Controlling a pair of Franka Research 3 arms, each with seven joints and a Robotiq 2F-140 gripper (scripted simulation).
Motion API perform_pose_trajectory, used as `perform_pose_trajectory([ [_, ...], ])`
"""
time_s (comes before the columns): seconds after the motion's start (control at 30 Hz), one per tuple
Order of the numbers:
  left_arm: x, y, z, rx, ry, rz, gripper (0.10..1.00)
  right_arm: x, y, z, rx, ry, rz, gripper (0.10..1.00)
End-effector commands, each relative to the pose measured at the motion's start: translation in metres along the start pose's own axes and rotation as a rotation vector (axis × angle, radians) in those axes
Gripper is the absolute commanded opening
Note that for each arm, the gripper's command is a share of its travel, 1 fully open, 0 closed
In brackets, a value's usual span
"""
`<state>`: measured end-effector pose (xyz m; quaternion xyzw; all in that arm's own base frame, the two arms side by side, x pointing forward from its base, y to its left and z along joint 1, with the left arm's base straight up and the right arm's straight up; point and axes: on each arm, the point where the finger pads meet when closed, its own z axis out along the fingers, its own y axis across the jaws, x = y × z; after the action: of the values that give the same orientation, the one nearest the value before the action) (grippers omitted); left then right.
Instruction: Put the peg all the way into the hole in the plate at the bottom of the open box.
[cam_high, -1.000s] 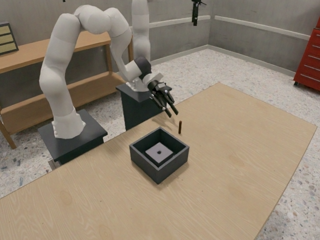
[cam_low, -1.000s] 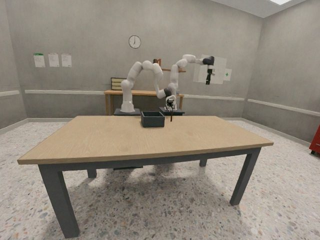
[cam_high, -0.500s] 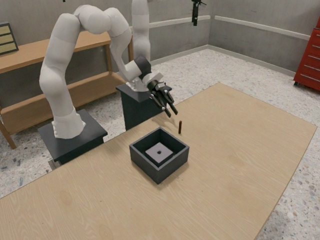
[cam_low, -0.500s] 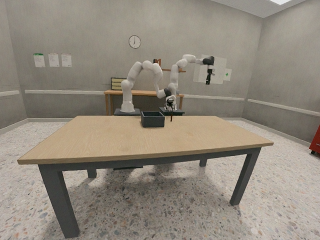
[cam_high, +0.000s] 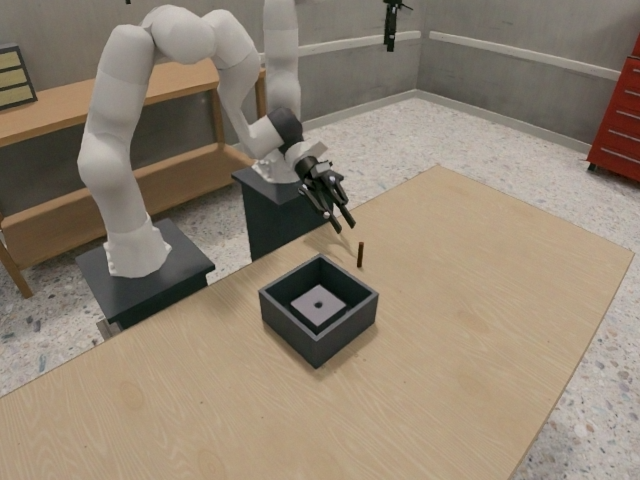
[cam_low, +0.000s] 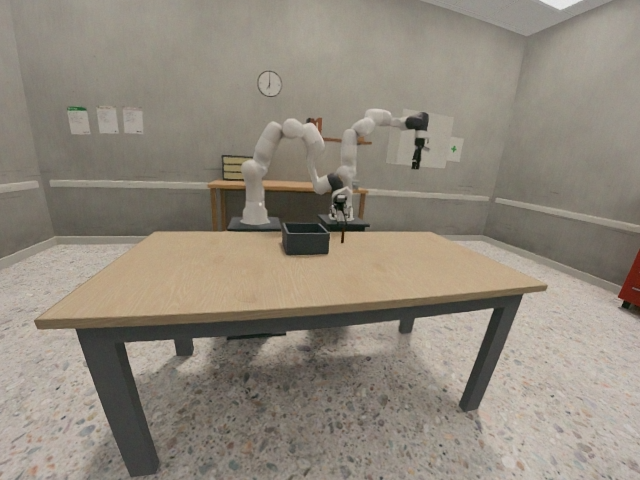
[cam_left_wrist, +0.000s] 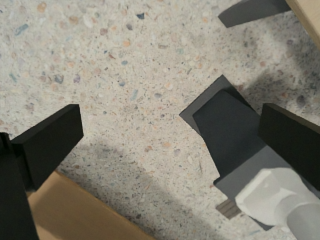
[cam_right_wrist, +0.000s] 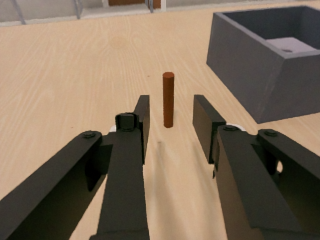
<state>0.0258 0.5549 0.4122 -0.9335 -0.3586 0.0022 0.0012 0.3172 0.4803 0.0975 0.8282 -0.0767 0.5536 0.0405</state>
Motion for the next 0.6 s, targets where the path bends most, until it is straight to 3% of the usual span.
perform_pose_trajectory([
  [0.0,-0.001,0.001,-0.001,-0.004,0.003,-0.005,1.000,-0.002,-0.002,-0.002,0.004,-0.049,-0.021,0.327],
  [0.07,-0.001,0.001,-0.001,-0.004,0.003,-0.005,1.000,0.000,-0.002,-0.003,0.003,-0.068,-0.022,0.327],
  [0.2,-0.001,0.001,-0.001,-0.004,0.003,-0.005,1.000,0.007,-0.002,-0.006,0.003,-0.161,-0.022,0.327],
  [0.4,-0.001,0.001,-0.001,-0.004,0.003,-0.005,1.000,0.023,-0.002,-0.013,0.001,-0.361,-0.022,0.327],
  [0.53,-0.001,0.001,-0.001,-0.004,0.003,-0.005,1.000,0.035,-0.002,-0.018,-0.004,-0.524,-0.024,0.327],
  [0.57,-0.001,0.001,-0.001,-0.004,0.003,-0.005,1.000,0.035,-0.002,-0.018,-0.004,-0.524,-0.024,0.327],
])
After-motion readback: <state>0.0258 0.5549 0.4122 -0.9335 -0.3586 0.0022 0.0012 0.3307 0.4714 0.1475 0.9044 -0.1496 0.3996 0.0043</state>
